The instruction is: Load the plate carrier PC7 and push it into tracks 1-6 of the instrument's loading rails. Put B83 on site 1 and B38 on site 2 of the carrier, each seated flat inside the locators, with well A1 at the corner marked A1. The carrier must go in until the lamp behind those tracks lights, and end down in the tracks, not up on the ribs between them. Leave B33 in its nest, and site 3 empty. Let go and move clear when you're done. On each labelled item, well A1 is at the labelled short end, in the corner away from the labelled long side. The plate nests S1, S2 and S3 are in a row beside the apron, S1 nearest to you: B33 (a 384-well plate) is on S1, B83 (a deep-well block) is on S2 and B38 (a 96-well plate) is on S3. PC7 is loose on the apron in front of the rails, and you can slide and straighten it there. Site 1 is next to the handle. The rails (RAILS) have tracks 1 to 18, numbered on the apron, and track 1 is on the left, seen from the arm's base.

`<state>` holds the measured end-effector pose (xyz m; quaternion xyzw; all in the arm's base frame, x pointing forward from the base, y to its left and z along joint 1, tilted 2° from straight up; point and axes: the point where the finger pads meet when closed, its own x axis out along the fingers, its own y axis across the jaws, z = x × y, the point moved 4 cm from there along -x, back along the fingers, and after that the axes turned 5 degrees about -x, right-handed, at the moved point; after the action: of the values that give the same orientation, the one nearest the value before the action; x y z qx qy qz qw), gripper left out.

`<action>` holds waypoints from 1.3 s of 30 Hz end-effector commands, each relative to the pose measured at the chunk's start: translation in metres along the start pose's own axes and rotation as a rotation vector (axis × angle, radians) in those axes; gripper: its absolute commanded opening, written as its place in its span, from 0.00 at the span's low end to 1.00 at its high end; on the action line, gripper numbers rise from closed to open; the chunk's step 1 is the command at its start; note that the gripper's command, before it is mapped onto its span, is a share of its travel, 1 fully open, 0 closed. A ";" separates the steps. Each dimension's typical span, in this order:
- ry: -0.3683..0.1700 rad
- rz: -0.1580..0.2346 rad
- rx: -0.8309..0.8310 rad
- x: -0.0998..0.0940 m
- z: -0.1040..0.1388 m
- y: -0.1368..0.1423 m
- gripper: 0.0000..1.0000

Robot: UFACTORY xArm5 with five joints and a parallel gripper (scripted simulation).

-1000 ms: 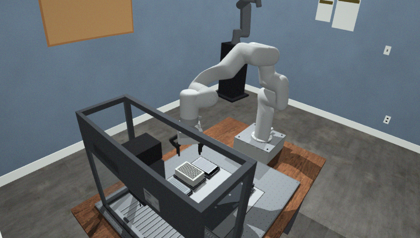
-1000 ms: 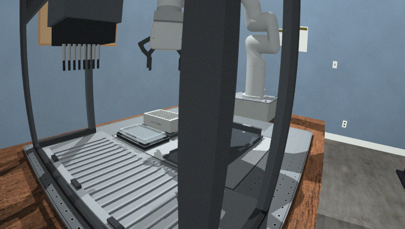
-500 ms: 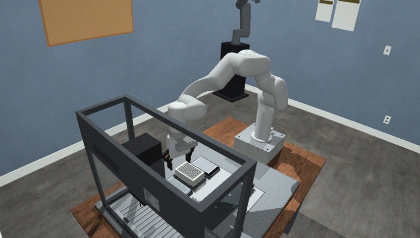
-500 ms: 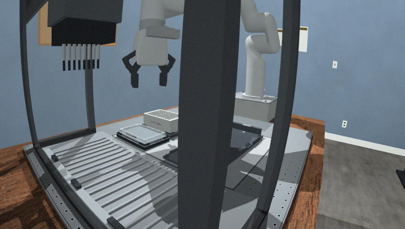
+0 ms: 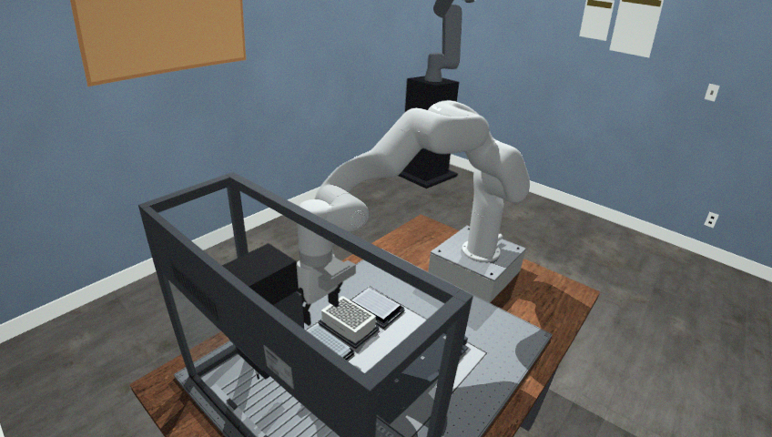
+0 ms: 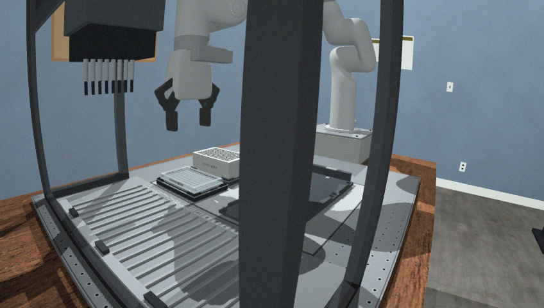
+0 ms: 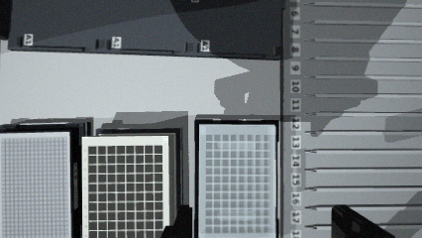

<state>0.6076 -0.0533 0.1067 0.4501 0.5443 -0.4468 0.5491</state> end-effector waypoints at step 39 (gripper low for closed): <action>-0.026 -0.005 -0.002 0.045 0.001 0.001 1.00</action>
<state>0.6076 -0.0545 0.0637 0.4493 0.5452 -0.4468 0.5488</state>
